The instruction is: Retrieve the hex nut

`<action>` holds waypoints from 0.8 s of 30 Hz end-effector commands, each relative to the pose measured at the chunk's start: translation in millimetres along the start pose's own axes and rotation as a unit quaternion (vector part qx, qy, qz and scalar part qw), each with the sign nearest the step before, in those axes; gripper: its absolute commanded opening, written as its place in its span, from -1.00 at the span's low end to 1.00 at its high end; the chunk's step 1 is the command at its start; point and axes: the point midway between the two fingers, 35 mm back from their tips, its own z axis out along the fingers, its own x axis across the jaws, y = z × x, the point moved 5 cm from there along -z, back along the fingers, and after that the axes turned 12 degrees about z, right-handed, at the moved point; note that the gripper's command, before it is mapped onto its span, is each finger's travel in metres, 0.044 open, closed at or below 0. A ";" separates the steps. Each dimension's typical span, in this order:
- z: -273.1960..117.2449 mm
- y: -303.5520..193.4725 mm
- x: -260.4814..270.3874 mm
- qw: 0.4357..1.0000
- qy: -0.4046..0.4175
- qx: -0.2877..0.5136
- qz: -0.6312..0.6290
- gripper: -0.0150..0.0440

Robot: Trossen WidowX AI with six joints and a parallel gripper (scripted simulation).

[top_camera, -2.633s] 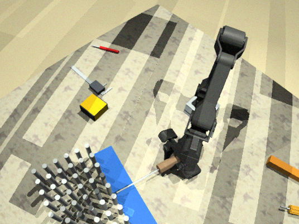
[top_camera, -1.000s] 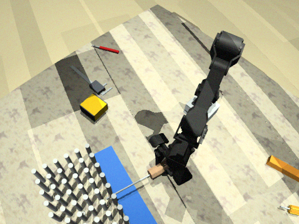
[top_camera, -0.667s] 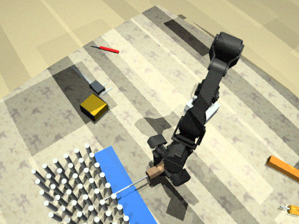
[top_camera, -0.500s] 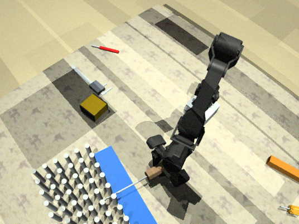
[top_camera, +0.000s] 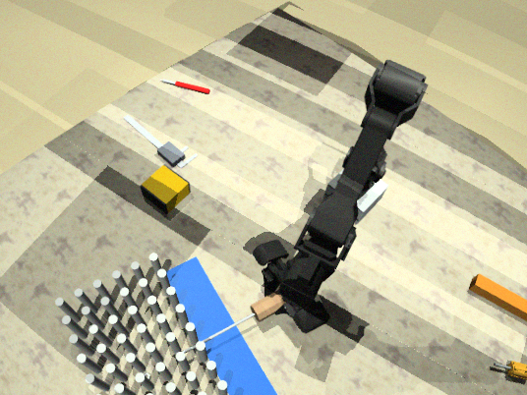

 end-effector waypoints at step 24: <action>6.3 -20.0 -6.3 1.000 -0.005 0.003 -0.002 -0.49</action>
